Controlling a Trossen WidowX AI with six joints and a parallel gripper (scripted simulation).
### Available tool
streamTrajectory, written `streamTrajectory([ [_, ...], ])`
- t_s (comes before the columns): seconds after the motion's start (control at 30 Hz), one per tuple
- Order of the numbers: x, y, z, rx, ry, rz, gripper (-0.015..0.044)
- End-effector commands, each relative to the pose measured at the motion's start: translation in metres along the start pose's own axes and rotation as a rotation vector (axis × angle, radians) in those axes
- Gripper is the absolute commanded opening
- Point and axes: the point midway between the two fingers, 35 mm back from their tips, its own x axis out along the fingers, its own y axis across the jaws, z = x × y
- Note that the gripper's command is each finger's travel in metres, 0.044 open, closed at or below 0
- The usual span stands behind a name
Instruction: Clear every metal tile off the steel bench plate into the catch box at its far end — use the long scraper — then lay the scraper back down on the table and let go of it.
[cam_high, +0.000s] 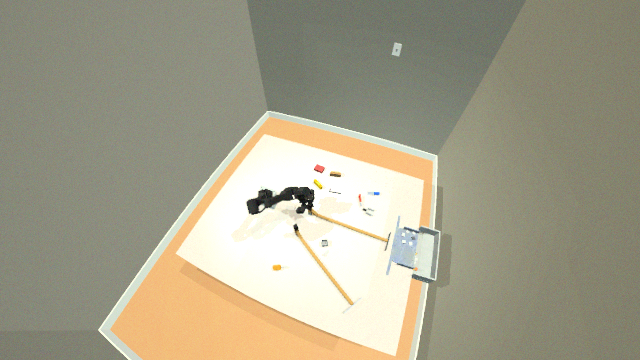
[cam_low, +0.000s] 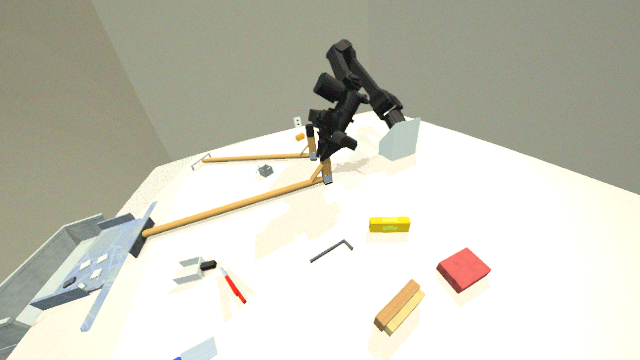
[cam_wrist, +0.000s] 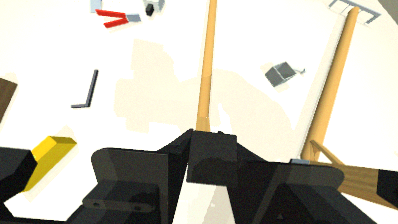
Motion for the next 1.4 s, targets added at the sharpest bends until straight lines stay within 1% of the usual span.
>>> streamTrajectory([
  [0.0, -0.003, 0.009, 0.002, -0.006, -0.011, 0.007, 0.0],
  [0.77, -0.005, 0.033, -0.002, -0.012, -0.012, 0.008, 0.0],
  [1.37, 0.01, 0.039, 0.021, -0.016, -0.012, 0.014, 0.0],
])
